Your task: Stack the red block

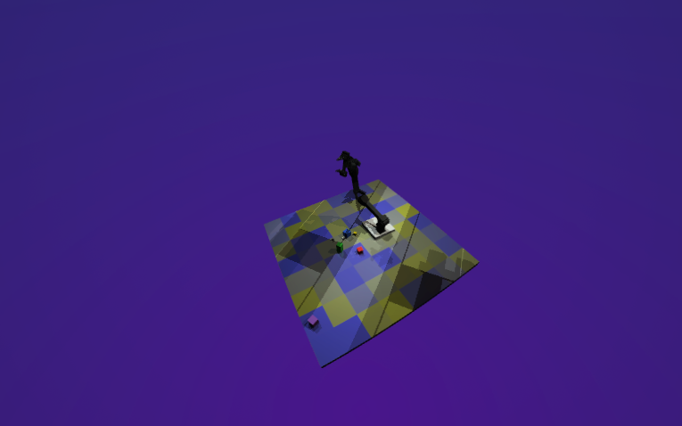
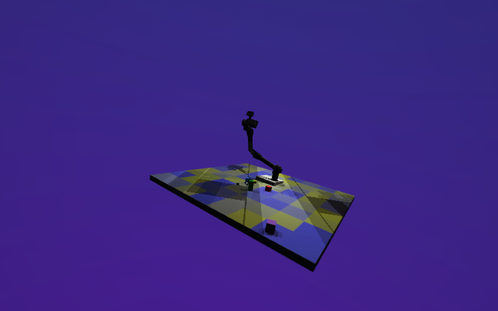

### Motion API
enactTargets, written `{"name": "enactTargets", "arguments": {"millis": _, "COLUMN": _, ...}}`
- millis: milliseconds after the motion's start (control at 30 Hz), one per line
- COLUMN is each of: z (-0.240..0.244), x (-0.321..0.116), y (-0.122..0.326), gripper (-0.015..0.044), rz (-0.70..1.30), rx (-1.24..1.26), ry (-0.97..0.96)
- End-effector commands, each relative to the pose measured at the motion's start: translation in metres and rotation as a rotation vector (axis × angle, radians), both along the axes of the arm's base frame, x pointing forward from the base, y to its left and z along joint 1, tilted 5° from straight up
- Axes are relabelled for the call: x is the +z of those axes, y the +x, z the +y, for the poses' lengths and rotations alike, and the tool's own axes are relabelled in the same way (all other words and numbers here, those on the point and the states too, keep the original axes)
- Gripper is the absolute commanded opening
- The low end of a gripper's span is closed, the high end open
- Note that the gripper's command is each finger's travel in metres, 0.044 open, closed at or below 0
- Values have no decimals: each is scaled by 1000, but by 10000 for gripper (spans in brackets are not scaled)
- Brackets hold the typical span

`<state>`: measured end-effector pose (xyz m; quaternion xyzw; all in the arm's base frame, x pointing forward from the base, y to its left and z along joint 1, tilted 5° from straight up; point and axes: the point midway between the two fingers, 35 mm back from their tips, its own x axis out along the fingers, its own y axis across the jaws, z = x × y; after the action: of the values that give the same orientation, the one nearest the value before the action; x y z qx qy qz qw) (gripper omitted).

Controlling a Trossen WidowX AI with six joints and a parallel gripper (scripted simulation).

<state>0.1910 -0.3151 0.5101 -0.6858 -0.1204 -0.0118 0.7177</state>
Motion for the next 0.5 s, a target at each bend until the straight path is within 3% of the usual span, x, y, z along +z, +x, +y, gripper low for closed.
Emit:
{"name": "enactTargets", "arguments": {"millis": 0, "z": 2, "x": 2, "y": -2, "gripper": 426, "rz": -3, "rx": -2, "ry": 1}}
{"name": "enactTargets", "arguments": {"millis": 467, "z": 148, "x": 91, "y": -76, "gripper": 440, "rz": -155, "rx": -8, "ry": 42}}
